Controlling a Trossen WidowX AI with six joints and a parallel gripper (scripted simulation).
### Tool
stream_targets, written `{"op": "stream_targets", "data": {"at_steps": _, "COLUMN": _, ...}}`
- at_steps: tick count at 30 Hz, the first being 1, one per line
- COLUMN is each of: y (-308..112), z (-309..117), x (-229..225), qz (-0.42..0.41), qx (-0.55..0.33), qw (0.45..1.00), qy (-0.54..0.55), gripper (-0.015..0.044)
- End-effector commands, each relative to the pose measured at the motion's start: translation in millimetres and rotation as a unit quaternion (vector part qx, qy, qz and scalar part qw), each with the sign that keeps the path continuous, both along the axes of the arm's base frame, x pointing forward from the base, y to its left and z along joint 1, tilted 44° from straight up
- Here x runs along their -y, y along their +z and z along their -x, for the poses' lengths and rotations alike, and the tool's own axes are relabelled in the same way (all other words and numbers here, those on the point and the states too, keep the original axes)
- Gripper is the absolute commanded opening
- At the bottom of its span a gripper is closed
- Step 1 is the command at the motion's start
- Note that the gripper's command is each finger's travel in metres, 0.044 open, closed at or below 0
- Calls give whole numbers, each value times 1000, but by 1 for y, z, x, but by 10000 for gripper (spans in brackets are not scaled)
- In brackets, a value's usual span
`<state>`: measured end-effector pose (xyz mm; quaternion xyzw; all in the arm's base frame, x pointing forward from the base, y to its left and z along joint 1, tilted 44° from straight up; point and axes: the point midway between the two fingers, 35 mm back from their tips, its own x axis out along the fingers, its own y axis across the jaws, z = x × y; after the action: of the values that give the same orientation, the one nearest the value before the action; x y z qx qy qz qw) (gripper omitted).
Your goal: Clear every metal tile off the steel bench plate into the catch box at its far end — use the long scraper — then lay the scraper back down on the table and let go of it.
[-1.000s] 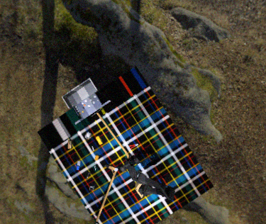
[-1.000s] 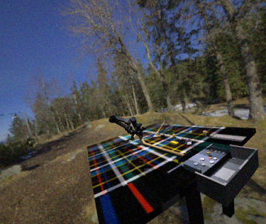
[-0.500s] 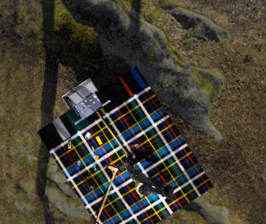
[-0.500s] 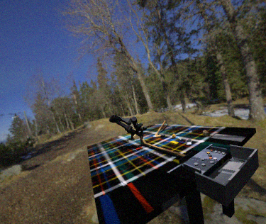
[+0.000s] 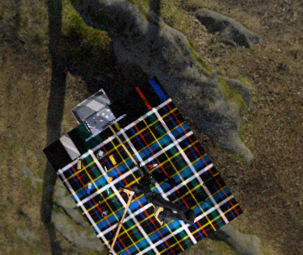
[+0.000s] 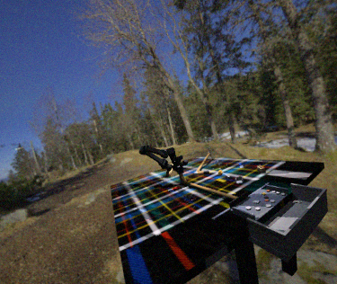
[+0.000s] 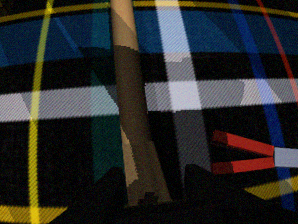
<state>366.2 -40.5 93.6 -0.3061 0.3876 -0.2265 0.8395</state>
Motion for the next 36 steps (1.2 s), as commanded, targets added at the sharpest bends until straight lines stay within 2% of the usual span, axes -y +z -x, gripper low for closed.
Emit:
{"op": "stream_targets", "data": {"at_steps": 1, "y": 3, "z": -7, "x": -2, "qz": -3, "qx": 6, "qw": 1000, "qy": 2, "gripper": 0}}
{"op": "stream_targets", "data": {"at_steps": 36, "y": 14, "z": -64, "x": 6, "qz": -3, "qx": 8, "qw": 1000, "qy": 2, "gripper": 0}}
